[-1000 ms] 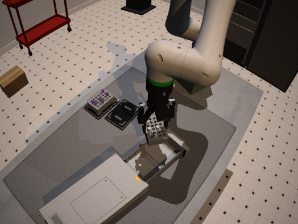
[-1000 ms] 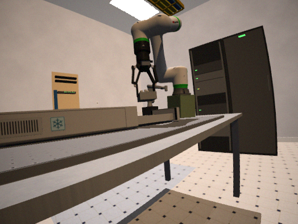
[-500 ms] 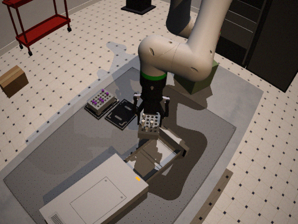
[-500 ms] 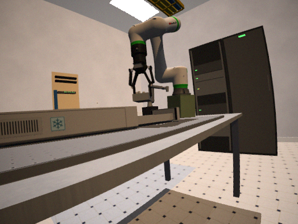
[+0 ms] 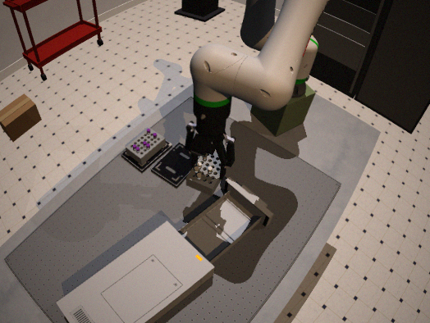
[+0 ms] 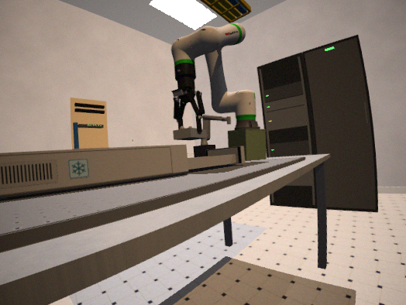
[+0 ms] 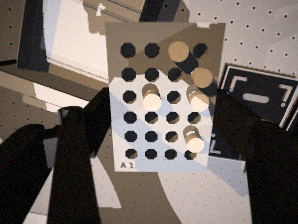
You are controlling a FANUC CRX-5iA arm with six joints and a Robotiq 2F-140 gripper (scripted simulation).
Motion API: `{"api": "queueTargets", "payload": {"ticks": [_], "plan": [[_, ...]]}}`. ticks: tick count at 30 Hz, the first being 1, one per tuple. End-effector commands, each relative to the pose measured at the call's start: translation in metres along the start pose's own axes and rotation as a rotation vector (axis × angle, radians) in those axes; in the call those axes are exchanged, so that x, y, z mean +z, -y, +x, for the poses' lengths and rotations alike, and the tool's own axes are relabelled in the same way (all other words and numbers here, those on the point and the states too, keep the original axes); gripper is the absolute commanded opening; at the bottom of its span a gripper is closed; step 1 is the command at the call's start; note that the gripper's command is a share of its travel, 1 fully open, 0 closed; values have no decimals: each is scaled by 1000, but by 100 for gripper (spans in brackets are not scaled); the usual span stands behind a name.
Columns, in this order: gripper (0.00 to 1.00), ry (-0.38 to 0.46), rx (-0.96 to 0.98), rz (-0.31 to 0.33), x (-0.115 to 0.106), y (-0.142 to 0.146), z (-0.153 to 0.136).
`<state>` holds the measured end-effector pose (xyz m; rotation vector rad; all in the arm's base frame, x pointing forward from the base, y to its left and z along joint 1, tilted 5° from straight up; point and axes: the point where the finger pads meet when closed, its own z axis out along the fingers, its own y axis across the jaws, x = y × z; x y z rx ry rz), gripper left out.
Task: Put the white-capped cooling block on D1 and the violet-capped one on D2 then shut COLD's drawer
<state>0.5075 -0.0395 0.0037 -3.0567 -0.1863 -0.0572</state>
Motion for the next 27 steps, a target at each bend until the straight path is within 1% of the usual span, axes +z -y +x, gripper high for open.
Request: {"api": "queueTargets", "payload": {"ticks": [1, 3, 7, 22, 24, 27], "plan": [[10, -3, 116, -4, -1, -11, -4], [10, -3, 166, -4, -1, -15, -6], [10, -3, 166, -4, -1, -20, -9], [10, -3, 166, -4, -1, -56, -26], [10, -3, 166, -4, -1, -56, -26], [10, -3, 166, -4, -1, -63, -30]]}}
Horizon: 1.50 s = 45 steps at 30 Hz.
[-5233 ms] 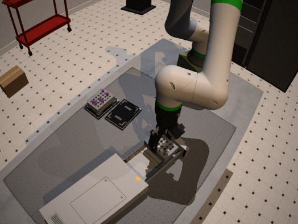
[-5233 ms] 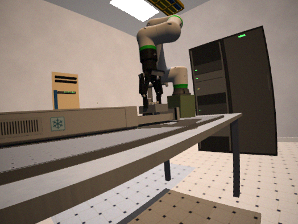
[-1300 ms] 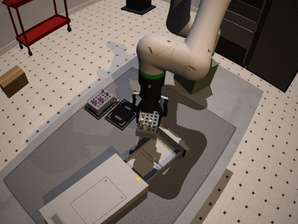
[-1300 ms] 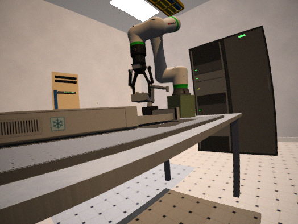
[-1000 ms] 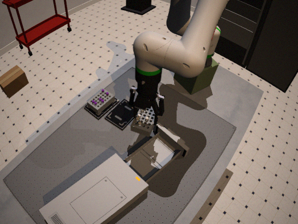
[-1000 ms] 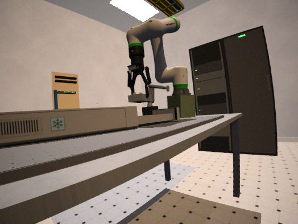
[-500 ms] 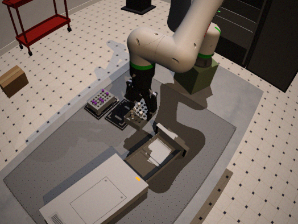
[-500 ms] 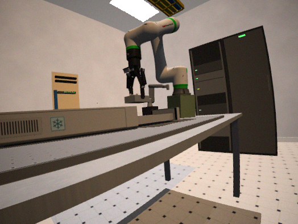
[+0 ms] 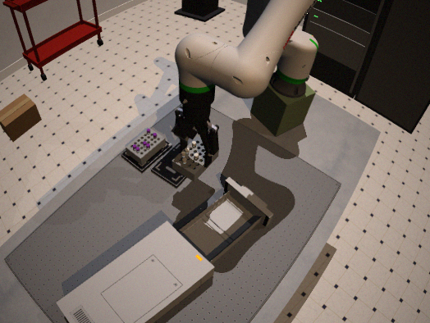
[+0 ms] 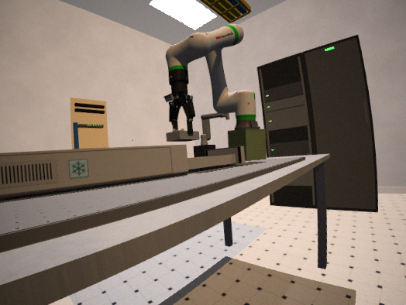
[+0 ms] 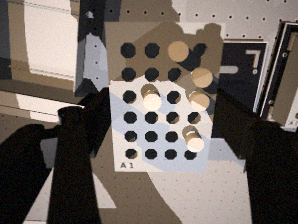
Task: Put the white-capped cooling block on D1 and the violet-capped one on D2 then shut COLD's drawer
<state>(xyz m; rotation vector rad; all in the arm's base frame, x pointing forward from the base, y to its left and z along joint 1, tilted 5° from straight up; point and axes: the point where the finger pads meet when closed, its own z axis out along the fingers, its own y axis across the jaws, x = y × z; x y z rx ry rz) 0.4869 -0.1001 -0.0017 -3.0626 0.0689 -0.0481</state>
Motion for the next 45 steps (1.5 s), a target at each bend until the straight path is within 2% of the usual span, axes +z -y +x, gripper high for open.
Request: {"api": "queueTargets", "payload": {"ticks": [1, 42, 45], "plan": [[10, -2, 0, -1, -1, -8, -1], [10, -2, 0, -1, -1, -103, -29], [10, -2, 0, -1, -1, -103, -29]]}}
